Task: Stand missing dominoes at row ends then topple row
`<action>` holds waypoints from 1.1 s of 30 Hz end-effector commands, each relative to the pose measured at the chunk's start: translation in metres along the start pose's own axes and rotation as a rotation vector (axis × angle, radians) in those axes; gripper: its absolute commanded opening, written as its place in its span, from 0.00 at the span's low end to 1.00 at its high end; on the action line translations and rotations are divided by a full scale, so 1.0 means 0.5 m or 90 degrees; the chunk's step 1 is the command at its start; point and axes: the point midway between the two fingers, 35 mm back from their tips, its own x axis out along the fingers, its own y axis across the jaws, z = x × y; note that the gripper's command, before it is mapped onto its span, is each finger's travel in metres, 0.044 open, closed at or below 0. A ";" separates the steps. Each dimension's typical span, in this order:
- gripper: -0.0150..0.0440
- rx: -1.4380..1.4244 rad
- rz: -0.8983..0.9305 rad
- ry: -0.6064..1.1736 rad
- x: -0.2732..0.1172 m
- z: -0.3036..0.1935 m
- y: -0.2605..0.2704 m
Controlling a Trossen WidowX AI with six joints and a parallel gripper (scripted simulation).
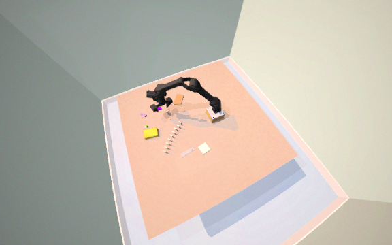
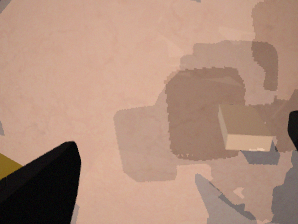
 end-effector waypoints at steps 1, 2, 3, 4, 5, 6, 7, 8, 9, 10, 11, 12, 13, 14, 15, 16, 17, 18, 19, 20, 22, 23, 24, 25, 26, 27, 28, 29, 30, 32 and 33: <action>1.00 0.085 -0.124 0.022 -0.058 -0.035 -0.038; 1.00 0.085 -0.124 0.022 -0.058 -0.035 -0.038; 1.00 0.085 -0.124 0.022 -0.058 -0.035 -0.038; 1.00 0.085 -0.124 0.022 -0.058 -0.035 -0.038; 1.00 0.085 -0.124 0.022 -0.058 -0.035 -0.038; 1.00 0.085 -0.124 0.022 -0.058 -0.035 -0.038; 1.00 0.085 -0.124 0.022 -0.058 -0.035 -0.038; 1.00 0.085 -0.124 0.022 -0.058 -0.035 -0.038; 1.00 0.085 -0.124 0.022 -0.058 -0.035 -0.038; 1.00 0.085 -0.124 0.022 -0.055 -0.035 -0.038; 1.00 0.085 -0.124 0.022 -0.046 -0.035 -0.039; 1.00 0.085 -0.124 0.022 -0.032 -0.034 -0.041; 1.00 0.085 -0.124 0.022 -0.013 -0.035 -0.045; 1.00 0.085 -0.124 0.022 0.007 -0.035 -0.048; 1.00 0.085 -0.124 0.022 0.026 -0.036 -0.052; 1.00 0.085 -0.124 0.022 0.044 -0.037 -0.056; 1.00 0.085 -0.124 0.022 0.058 -0.038 -0.060; 1.00 0.085 -0.124 0.022 0.067 -0.039 -0.062; 1.00 0.085 -0.124 0.022 0.070 -0.039 -0.063; 1.00 0.085 -0.124 0.022 0.069 -0.041 -0.063; 1.00 0.085 -0.124 0.022 0.070 -0.042 -0.063; 1.00 0.085 -0.124 0.022 0.072 -0.042 -0.064; 1.00 0.085 -0.124 0.022 0.074 -0.042 -0.064; 1.00 0.085 -0.124 0.022 0.077 -0.042 -0.065; 1.00 0.085 -0.124 0.022 0.081 -0.042 -0.066; 1.00 0.085 -0.124 0.022 0.084 -0.042 -0.066; 1.00 0.085 -0.124 0.022 0.087 -0.043 -0.067; 1.00 0.085 -0.124 0.022 0.090 -0.043 -0.068; 1.00 0.085 -0.124 0.022 0.094 -0.043 -0.069; 1.00 0.085 -0.124 0.022 0.098 -0.043 -0.069; 1.00 0.085 -0.124 0.022 0.099 -0.043 -0.070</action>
